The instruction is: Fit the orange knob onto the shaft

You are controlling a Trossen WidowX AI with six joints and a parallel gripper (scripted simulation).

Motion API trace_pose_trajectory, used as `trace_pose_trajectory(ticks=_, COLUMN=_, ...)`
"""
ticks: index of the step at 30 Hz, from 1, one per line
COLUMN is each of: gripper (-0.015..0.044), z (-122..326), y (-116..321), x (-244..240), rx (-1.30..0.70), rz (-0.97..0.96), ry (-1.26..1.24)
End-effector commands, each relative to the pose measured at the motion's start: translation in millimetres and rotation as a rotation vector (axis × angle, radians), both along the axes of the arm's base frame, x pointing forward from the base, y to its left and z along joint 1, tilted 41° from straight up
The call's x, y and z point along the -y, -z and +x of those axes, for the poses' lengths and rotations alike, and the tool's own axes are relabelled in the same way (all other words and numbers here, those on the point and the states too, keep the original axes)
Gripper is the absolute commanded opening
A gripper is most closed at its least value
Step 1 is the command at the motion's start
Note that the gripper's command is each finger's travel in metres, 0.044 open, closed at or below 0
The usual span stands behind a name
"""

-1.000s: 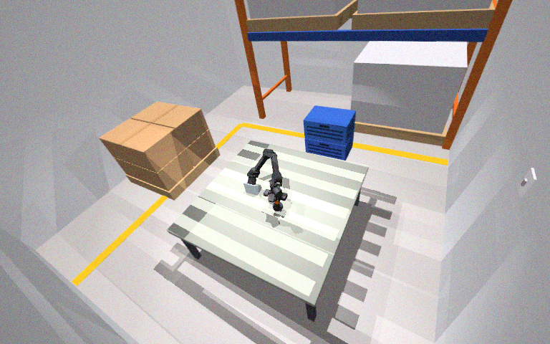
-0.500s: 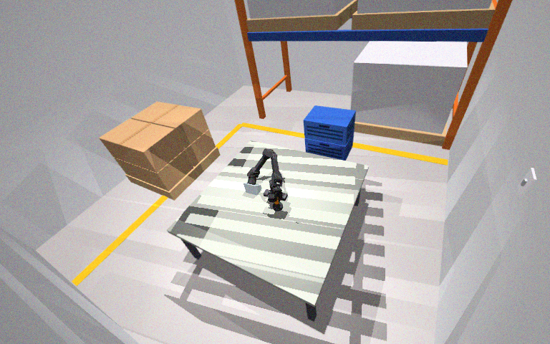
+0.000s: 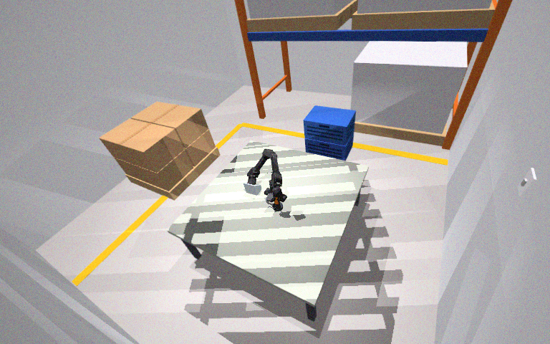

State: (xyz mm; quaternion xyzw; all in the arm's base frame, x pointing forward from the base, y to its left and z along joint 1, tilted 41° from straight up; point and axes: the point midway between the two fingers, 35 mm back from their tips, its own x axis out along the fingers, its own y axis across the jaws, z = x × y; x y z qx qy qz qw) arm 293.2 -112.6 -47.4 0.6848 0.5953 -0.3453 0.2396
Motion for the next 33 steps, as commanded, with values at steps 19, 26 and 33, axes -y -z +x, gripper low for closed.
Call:
trace_pose_trajectory(ticks=19, gripper=0.0000, z=-0.1, y=1.0, x=-1.3, rx=-0.011, rz=-0.003, ry=0.015)
trace_pose_trajectory(ticks=26, gripper=0.0000, z=1.2, y=-2.4, x=0.5, rx=-0.028, rz=-0.002, ry=0.034)
trace_pose_trajectory(ticks=33, gripper=0.0000, z=1.3, y=-0.3, x=0.8, rx=-0.147, rz=0.008, ry=0.174)
